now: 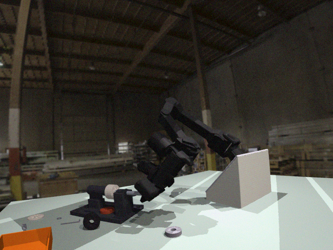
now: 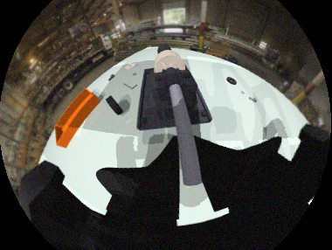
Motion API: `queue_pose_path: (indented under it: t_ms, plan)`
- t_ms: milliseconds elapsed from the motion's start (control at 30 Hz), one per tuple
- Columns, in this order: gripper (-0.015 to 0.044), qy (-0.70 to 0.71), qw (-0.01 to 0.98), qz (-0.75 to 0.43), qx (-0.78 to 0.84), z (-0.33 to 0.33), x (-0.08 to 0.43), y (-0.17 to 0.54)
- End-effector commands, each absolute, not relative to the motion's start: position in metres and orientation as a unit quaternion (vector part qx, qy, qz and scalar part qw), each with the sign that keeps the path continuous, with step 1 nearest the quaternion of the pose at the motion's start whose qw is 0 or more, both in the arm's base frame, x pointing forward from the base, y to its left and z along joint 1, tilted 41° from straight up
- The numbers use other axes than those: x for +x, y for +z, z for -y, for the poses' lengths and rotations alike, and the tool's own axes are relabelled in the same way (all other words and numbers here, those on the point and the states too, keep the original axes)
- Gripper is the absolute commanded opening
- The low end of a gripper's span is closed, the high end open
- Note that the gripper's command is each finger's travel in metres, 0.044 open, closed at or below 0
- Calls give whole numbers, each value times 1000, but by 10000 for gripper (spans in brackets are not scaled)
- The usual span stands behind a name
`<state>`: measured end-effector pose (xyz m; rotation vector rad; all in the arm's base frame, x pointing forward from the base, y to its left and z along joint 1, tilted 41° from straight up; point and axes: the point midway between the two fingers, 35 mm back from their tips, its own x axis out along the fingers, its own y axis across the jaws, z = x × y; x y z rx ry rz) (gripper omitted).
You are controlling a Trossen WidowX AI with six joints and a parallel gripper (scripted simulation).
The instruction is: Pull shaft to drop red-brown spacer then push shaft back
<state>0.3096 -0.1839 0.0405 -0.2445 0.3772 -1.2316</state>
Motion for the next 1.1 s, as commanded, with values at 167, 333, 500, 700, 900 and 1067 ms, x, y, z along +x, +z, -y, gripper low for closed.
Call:
queue_pose_path:
  t_ms: [167, 333, 500, 700, 900, 1067]
  plan:
    - [0, -572, 795, -171, -112, 187, 315, 45]
    - [0, -572, 795, -171, -112, 188, 316, 46]
    - [0, -572, 795, -171, -112, 189, 317, 46]
    - [0, -572, 795, -171, -112, 191, 317, 47]
    - [0, -572, 795, -170, -112, 192, 318, 48]
    - [0, -572, 795, -170, -112, 193, 319, 49]
